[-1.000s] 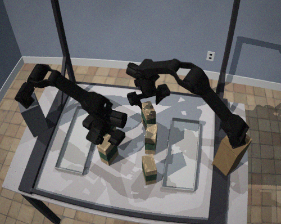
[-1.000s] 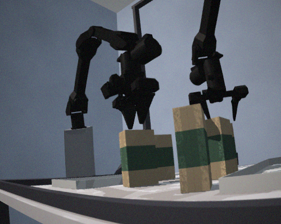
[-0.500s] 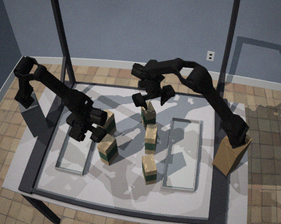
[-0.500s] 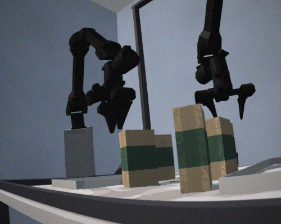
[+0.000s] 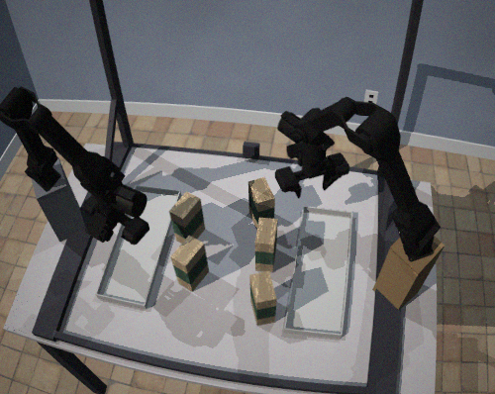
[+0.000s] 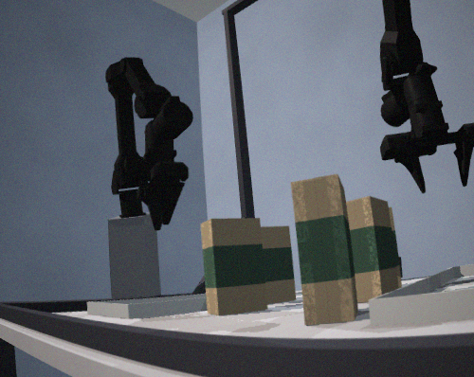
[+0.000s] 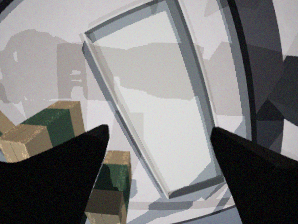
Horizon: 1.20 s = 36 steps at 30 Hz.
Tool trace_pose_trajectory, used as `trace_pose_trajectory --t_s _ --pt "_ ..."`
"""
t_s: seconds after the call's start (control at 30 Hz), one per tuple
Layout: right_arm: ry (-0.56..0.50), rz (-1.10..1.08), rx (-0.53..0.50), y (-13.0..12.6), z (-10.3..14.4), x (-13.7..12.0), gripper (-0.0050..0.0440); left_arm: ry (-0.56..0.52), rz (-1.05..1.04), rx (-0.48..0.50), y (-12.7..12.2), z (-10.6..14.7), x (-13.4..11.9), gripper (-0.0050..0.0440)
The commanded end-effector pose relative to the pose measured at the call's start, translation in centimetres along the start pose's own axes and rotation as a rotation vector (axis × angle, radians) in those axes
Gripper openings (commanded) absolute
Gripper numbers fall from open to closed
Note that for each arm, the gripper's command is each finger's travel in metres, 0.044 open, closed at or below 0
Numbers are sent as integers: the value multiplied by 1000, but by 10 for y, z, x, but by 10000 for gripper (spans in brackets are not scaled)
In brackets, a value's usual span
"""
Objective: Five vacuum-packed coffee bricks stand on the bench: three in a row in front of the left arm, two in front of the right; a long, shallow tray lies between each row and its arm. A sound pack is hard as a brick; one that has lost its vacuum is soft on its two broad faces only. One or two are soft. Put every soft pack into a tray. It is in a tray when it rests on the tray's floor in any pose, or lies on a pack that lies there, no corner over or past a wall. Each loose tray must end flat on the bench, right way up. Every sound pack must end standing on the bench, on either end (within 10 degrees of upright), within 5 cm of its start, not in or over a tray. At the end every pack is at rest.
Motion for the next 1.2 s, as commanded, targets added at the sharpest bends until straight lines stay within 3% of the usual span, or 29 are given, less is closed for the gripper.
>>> trace_pose_trajectory --t_s 0.0,0.1,0.53,0.87,0.93,1.17 --pt "14 1 26 -2 6 3 353 -33 7 25 -32 9 -9 358" --pt "14 1 26 -2 6 3 353 -33 7 24 -52 9 -16 358" --pt "14 1 26 -2 6 3 353 -33 7 24 -52 9 -16 358" --pt "14 1 26 -2 6 3 353 -25 -393 34 26 9 -48 358" --pt "14 1 26 -2 6 3 353 -25 -393 34 26 9 -48 358" --pt "14 1 26 -2 6 3 353 -21 -474 39 80 10 -70 358"
Point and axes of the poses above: on each arm, the point midway between the two fingers, 35 mm back from their tips, its own z axis back along the fingers, its own y axis across the jaws, x = y × z, the point moved 6 cm from there along z, back along the fingers, and after that the axes turned 11 degrees about -z, right-handed, at the moved point
